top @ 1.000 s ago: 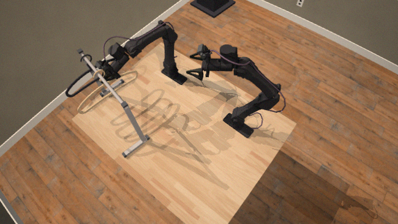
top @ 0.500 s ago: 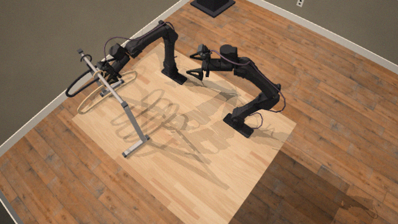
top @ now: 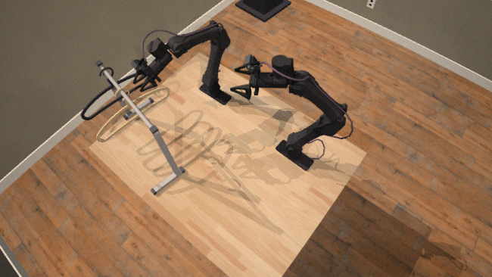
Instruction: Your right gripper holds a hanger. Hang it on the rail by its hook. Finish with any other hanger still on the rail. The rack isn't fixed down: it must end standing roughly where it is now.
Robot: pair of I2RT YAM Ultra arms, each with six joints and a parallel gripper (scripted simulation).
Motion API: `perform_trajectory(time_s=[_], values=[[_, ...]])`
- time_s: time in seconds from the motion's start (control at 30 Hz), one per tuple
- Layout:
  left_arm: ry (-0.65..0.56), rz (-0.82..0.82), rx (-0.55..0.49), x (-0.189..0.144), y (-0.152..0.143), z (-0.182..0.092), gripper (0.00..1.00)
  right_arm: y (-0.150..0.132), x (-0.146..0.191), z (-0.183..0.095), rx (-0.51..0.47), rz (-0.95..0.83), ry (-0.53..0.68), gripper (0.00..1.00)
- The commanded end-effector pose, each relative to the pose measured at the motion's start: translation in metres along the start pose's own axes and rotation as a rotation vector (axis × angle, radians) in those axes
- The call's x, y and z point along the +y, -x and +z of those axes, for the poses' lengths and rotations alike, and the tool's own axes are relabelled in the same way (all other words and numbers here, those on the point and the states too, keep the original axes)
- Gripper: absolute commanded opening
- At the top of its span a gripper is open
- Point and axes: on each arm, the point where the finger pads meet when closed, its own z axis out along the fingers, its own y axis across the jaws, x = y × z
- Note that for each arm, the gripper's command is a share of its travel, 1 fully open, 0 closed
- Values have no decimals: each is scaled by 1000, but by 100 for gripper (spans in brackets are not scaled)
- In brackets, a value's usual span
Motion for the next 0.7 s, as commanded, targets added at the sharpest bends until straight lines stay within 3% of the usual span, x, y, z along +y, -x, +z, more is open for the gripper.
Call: perform_trajectory(time_s=[0.0,0.07,0.17,0.27,0.67], values=[[-1,-8,-36,0,11,-6,100,22,0,-69,-48,-11,6,65],[-1,-8,-36,0,11,-6,100,17,2,-86,-36,-4,5,65],[-1,-8,-36,0,11,-6,100,15,3,-89,-29,-3,6,65],[-1,-8,-36,0,11,-6,100,2,5,-75,13,2,14,65],[-1,-8,-36,0,11,-6,100,4,5,-76,8,2,10,65]])
